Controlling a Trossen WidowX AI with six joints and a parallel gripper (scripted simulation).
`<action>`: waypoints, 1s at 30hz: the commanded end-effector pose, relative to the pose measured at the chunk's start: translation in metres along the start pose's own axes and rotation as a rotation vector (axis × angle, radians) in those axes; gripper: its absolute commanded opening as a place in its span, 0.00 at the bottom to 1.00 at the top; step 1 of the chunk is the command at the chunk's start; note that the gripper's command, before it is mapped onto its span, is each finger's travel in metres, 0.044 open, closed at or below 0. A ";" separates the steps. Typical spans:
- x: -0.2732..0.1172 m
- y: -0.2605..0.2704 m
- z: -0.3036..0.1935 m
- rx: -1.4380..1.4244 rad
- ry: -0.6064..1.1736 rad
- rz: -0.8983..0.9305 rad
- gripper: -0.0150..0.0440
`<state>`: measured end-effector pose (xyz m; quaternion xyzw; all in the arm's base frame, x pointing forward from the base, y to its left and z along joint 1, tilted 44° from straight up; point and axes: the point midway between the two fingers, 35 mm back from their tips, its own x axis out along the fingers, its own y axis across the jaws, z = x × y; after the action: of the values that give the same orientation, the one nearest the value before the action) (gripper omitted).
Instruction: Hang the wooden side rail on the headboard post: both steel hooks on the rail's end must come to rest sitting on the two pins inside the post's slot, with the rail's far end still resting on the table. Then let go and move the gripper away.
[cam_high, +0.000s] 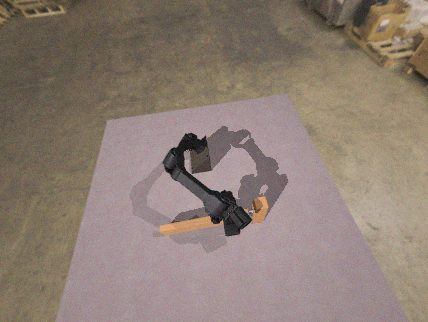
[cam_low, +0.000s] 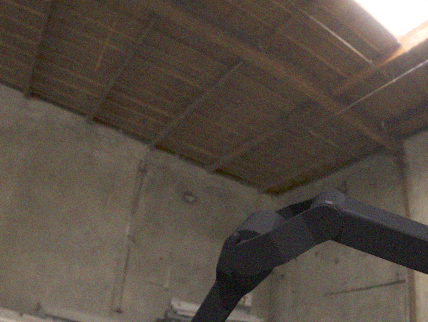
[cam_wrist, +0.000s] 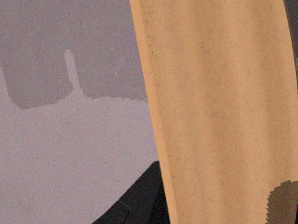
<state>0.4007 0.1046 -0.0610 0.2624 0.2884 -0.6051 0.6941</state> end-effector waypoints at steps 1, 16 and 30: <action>-0.005 0.000 -0.003 -0.001 0.004 0.008 0.25; -0.005 -0.001 -0.005 -0.001 0.004 0.008 0.25; -0.004 0.001 -0.006 -0.001 0.004 0.008 0.25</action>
<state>0.3999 0.1070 -0.0634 0.2622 0.2888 -0.6051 0.6940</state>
